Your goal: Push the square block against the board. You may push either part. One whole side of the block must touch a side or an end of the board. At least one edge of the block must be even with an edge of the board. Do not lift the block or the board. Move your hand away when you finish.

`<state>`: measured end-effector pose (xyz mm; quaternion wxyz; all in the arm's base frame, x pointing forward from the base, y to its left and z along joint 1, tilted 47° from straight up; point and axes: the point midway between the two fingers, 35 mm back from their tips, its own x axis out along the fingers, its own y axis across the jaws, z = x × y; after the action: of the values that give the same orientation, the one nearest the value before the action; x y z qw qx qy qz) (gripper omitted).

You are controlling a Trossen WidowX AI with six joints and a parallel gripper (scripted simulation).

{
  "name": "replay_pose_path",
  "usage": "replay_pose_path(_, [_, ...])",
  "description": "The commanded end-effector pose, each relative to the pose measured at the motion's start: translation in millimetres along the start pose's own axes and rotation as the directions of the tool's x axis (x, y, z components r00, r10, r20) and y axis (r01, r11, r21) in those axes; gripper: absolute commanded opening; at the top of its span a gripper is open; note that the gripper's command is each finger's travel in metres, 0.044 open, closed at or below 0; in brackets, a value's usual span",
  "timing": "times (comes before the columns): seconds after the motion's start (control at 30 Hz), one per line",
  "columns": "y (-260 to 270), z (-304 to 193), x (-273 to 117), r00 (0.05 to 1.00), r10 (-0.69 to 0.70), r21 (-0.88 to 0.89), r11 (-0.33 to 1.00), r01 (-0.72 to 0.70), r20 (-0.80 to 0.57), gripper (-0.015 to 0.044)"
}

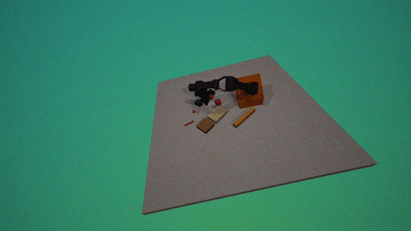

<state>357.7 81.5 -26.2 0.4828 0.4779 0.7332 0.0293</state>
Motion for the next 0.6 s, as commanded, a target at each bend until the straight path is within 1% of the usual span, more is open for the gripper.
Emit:
replay_pose_path(0.0, [-0.3,-0.3,-0.1,1.000,0.000,-0.006,1.000,0.000,0.000,0.0000])
replay_pose_path(0.27, [-16.0,-15.1,-3.5,1.000,-0.003,-0.254,0.967,0.003,0.000,0.0000])
replay_pose_path(0.57, [-35.7,-34.4,-6.3,1.000,-0.007,-0.535,0.845,0.005,-0.001,0.0000])
